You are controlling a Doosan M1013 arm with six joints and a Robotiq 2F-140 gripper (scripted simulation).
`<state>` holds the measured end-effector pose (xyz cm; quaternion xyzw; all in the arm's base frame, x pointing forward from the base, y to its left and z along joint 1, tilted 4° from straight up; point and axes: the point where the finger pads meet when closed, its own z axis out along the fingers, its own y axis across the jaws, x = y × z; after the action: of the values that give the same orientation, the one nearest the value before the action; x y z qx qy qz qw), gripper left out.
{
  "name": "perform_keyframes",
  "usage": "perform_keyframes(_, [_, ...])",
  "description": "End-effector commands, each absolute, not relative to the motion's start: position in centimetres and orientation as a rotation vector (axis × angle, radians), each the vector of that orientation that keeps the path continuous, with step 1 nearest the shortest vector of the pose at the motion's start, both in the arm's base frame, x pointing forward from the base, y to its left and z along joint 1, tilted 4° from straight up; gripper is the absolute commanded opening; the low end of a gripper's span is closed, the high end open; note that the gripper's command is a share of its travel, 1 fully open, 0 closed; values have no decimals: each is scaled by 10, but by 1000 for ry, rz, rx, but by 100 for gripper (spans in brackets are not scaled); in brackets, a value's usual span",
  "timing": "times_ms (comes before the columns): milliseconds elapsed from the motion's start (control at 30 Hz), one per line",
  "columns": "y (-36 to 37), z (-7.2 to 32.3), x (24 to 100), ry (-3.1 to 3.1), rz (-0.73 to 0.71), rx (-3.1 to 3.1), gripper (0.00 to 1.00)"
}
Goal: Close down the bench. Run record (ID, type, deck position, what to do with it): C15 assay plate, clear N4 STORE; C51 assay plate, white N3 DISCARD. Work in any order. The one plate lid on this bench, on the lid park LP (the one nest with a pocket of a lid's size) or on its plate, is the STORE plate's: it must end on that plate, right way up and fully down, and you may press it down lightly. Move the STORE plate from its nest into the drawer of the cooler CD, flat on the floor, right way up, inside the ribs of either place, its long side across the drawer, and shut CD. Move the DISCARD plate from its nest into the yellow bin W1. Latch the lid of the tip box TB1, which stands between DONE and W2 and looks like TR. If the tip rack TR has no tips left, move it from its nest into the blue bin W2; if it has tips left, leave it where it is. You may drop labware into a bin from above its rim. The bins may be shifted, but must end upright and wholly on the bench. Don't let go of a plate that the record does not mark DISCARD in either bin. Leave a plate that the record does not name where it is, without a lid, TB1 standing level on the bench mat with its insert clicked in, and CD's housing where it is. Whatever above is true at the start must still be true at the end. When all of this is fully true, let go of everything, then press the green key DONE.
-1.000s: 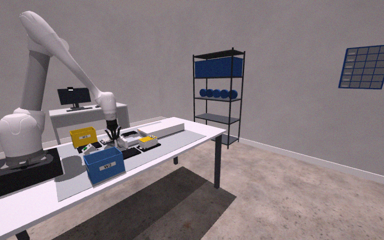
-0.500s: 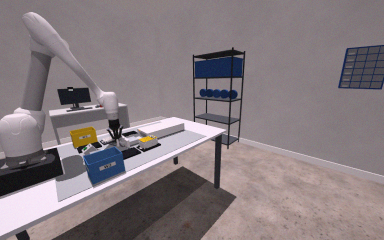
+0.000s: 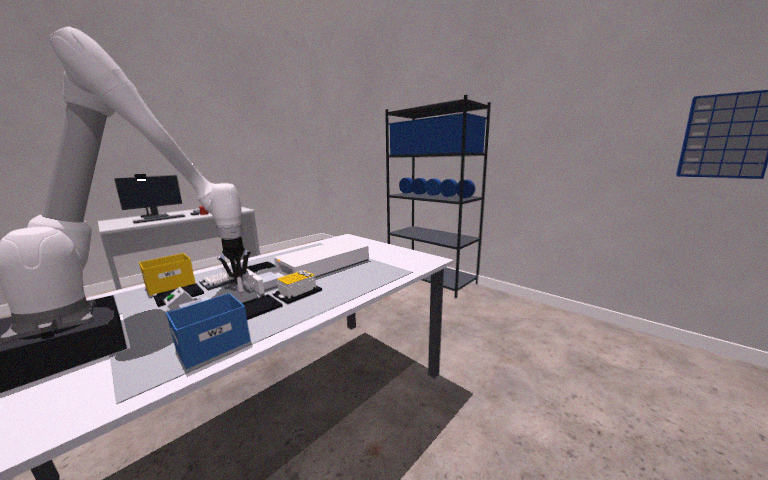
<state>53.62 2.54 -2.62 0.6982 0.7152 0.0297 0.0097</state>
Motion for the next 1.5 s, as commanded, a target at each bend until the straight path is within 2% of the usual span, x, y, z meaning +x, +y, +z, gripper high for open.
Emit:
perform_keyframes(0, [26,-26,540,2233,93,2180,0])
perform_keyframes(1467, [27,-23,589,2233,93,2180,0])
